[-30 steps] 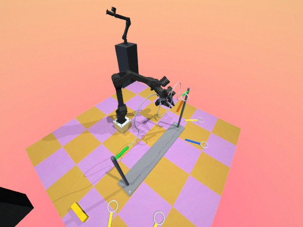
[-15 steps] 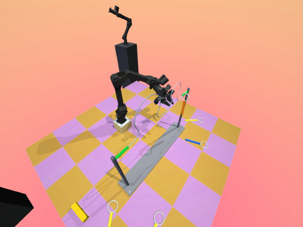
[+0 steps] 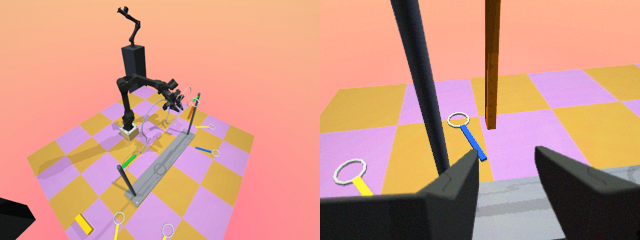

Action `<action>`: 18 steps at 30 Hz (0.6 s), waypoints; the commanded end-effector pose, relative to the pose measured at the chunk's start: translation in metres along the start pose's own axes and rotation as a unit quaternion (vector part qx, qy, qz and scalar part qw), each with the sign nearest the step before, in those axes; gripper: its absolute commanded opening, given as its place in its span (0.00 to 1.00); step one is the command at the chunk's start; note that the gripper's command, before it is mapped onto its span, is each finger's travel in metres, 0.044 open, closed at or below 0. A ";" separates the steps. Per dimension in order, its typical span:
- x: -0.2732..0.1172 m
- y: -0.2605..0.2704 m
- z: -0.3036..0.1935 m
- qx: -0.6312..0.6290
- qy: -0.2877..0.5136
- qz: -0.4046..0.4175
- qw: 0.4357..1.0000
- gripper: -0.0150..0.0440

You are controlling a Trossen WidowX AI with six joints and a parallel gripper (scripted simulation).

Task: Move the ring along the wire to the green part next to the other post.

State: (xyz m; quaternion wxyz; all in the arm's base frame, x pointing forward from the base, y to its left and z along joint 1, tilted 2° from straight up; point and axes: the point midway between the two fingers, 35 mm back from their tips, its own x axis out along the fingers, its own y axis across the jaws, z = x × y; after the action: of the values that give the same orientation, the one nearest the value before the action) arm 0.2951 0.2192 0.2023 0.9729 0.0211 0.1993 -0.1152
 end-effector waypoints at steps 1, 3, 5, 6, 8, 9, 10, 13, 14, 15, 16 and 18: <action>-0.008 0.001 -0.001 0.001 0.001 0.000 1.000 0.61; -0.031 0.001 -0.001 0.001 0.002 0.000 1.000 0.70; -0.048 -0.001 0.000 0.000 0.000 0.000 1.000 0.79; -0.050 -0.001 0.001 0.000 -0.001 0.001 1.000 0.84; -0.050 -0.001 0.001 0.000 -0.001 0.001 1.000 0.93; -0.050 -0.001 0.001 0.000 -0.001 0.001 1.000 0.97; -0.050 -0.001 0.001 0.000 -0.001 0.001 1.000 1.00; -0.050 -0.001 0.001 0.000 -0.001 0.001 1.000 1.00; -0.050 -0.001 0.001 0.000 -0.001 0.001 1.000 1.00; -0.050 -0.001 0.001 0.000 -0.001 0.001 1.000 1.00; -0.050 -0.001 0.001 0.000 -0.001 0.001 1.000 1.00; -0.050 -0.001 0.001 0.000 -0.001 0.001 1.000 1.00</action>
State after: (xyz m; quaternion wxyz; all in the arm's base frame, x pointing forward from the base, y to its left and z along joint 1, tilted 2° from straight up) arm 0.2509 0.2290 0.2198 0.9727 0.0169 0.2018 -0.1133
